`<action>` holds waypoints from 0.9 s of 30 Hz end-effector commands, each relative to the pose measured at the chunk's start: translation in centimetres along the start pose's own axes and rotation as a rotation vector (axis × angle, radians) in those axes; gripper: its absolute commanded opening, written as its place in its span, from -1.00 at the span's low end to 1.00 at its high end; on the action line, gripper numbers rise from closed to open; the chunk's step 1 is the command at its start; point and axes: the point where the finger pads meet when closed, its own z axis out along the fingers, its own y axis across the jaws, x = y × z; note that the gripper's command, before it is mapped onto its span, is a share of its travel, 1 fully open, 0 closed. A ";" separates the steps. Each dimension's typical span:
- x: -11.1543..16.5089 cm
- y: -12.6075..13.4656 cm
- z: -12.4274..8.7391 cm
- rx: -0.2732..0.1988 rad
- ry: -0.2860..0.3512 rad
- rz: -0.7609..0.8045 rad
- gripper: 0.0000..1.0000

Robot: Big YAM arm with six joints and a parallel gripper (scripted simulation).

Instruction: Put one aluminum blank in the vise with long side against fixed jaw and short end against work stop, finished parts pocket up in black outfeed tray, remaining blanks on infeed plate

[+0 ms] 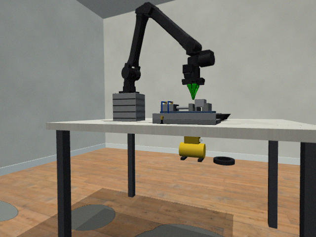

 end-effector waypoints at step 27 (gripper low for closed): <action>-0.4 -0.2 2.2 0.010 -0.001 -0.007 -1.00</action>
